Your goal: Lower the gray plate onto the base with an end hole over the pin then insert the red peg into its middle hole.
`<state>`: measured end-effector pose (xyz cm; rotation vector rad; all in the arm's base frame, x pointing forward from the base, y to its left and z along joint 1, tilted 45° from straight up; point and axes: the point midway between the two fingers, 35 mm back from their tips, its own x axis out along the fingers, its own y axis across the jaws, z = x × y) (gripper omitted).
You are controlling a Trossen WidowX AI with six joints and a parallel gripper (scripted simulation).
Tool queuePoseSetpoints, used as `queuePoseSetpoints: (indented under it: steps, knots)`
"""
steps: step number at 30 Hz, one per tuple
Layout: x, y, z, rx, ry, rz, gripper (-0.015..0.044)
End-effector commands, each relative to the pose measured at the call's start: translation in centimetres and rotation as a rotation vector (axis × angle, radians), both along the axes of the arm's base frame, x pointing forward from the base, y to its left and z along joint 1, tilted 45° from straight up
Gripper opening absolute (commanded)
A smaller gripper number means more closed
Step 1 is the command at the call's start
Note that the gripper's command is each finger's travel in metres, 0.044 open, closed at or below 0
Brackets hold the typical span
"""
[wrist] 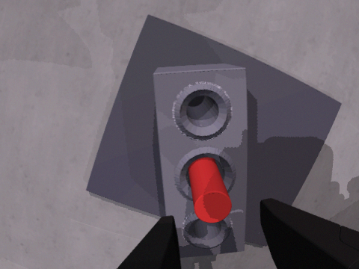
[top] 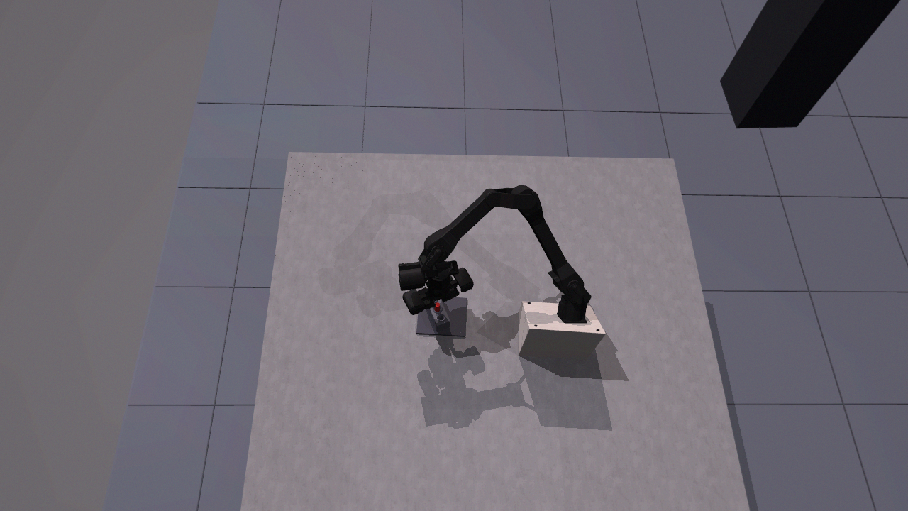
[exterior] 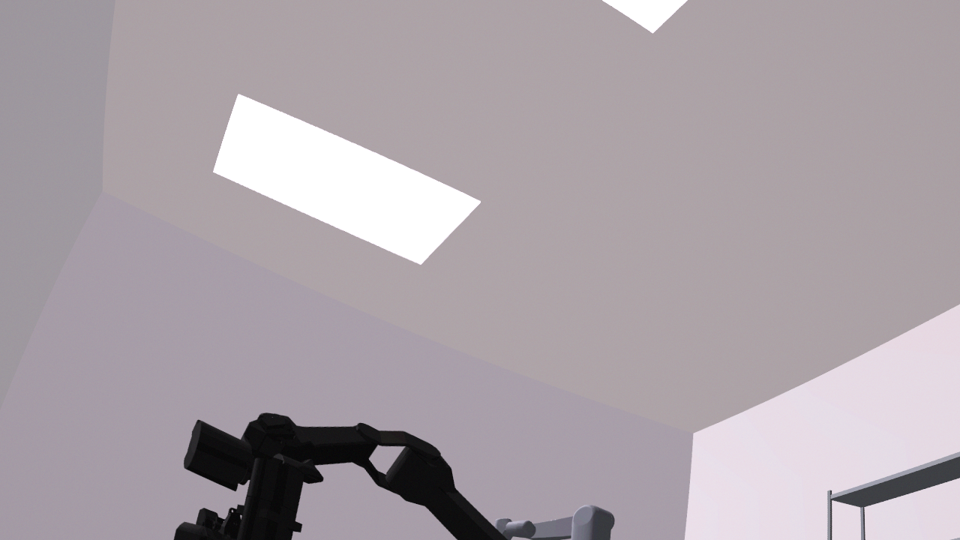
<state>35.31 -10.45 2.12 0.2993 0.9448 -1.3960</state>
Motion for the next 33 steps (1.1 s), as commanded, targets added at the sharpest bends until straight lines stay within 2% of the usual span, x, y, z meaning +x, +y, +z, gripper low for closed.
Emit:
queuePoseSetpoints:
  steps: [1,33]
  knots:
    - [0.0,0.2,0.2,-0.002,0.003,0.003,0.0150]
    - [0.1,1.7,1.5,-0.002,0.006,0.006,0.0150]
